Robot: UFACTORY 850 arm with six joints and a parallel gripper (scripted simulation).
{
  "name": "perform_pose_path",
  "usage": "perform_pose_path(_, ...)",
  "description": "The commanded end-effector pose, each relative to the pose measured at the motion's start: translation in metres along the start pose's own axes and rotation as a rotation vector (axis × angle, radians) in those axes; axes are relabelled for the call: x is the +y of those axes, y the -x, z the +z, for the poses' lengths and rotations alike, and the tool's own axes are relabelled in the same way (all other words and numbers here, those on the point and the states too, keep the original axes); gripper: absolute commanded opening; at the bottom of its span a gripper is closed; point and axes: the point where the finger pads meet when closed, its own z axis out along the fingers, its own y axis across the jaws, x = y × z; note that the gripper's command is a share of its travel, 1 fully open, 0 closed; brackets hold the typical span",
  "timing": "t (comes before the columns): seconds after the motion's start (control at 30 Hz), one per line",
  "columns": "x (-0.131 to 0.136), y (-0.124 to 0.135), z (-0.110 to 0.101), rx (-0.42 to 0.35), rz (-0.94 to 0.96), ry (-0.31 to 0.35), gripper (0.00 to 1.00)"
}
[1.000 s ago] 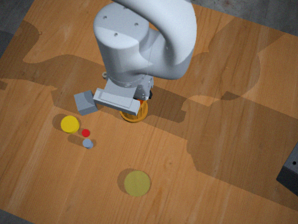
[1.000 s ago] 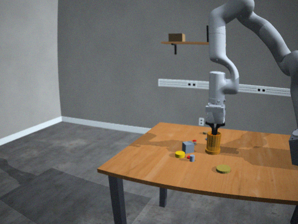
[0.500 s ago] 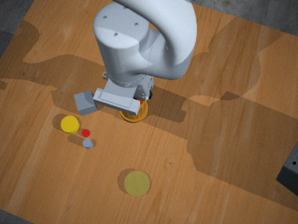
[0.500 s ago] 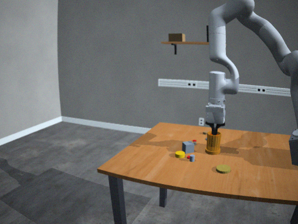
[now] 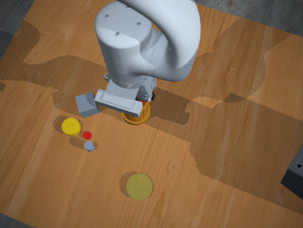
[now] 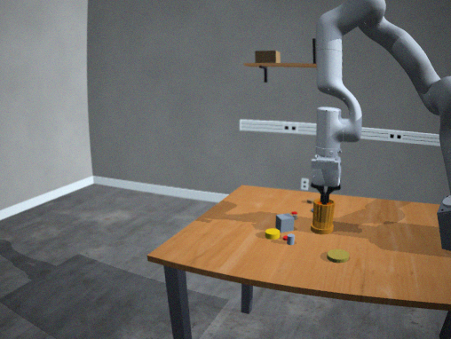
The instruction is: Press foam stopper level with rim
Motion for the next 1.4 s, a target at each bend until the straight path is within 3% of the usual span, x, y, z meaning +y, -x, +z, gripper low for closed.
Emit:
perform_pose_path(0.0, 0.001, 0.000, -0.002, 0.000, 0.000, 0.000, 0.00)
perform_pose_path(1.37, 0.001, 0.000, -0.023, 0.000, 0.000, 0.000, 0.00)
